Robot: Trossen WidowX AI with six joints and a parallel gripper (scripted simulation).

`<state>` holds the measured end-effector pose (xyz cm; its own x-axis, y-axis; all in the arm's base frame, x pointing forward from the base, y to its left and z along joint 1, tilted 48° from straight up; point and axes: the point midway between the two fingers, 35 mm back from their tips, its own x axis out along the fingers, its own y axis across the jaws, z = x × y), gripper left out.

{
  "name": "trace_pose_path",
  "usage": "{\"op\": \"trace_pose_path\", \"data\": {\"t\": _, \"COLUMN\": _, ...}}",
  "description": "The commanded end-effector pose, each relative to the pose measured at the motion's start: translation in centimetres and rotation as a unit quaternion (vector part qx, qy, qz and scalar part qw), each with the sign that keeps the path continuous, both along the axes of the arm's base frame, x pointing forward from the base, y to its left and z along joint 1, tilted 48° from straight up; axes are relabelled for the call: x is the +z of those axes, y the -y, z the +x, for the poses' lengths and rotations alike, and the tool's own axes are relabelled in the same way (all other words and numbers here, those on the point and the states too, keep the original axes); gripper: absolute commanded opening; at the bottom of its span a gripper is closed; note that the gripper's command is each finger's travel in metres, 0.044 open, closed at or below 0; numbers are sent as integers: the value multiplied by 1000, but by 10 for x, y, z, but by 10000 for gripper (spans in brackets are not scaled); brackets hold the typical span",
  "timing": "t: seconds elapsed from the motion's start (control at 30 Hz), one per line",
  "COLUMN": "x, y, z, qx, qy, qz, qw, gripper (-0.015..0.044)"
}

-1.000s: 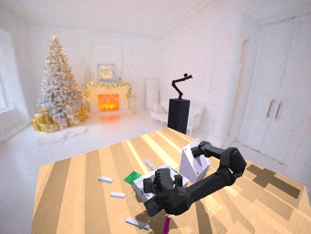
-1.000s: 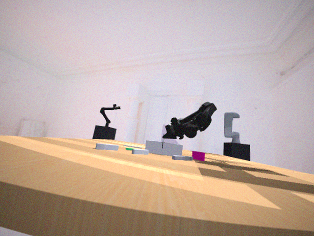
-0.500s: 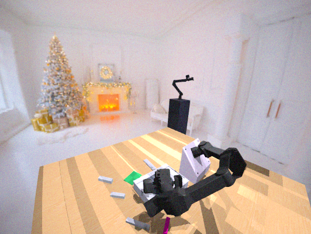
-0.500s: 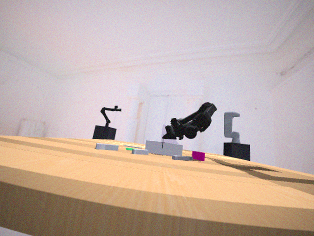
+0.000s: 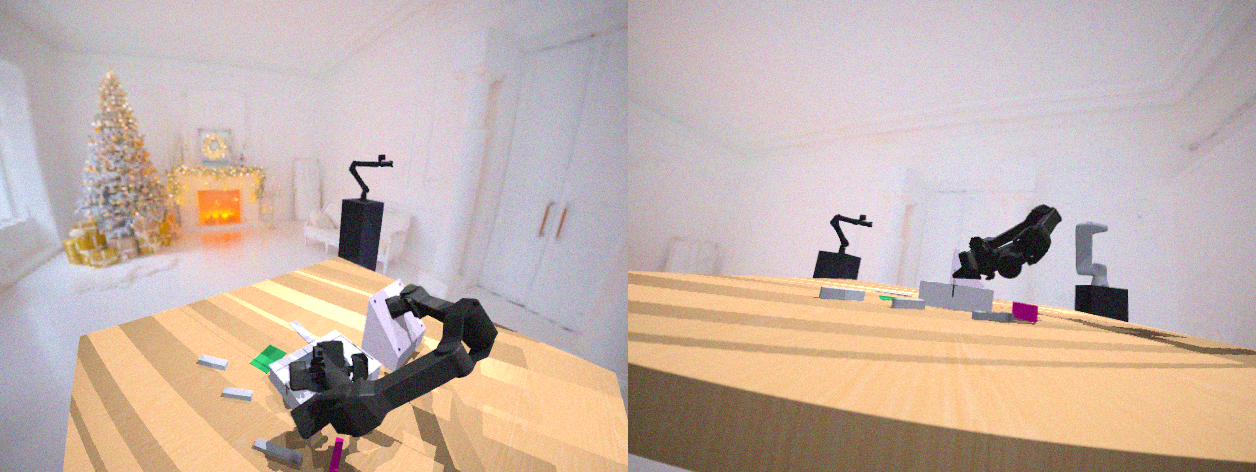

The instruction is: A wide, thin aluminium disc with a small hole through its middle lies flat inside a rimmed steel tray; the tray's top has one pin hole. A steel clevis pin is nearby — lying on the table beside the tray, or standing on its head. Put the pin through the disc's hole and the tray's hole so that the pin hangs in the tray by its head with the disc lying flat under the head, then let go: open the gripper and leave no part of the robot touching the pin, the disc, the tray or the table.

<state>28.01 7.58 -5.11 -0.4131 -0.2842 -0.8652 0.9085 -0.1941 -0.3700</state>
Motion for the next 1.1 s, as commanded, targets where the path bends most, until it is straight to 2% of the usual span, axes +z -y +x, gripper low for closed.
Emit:
{"op": "trace_pose_path", "data": {"t": 0.0, "x": -3, "y": -2, "z": -1, "qx": -3, "qy": 0, "qz": 0, "qw": 1000, "gripper": 0}}
{"op": "trace_pose_path", "data": {"t": 0.63, "x": -2, "y": -2, "z": 0, "qx": 1, "qy": 0, "qz": 0, "qw": 1000, "gripper": 0}}
{"op": "trace_pose_path", "data": {"t": 0.83, "x": -2, "y": -2, "z": 0, "qx": 1, "qy": 0, "qz": 0, "qw": 1000, "gripper": 158}}
{"op": "trace_pose_path", "data": {"t": 1.07, "x": 4, "y": 5, "z": 1, "qx": -2, "qy": 0, "qz": 0, "qw": 1000, "gripper": 160}}
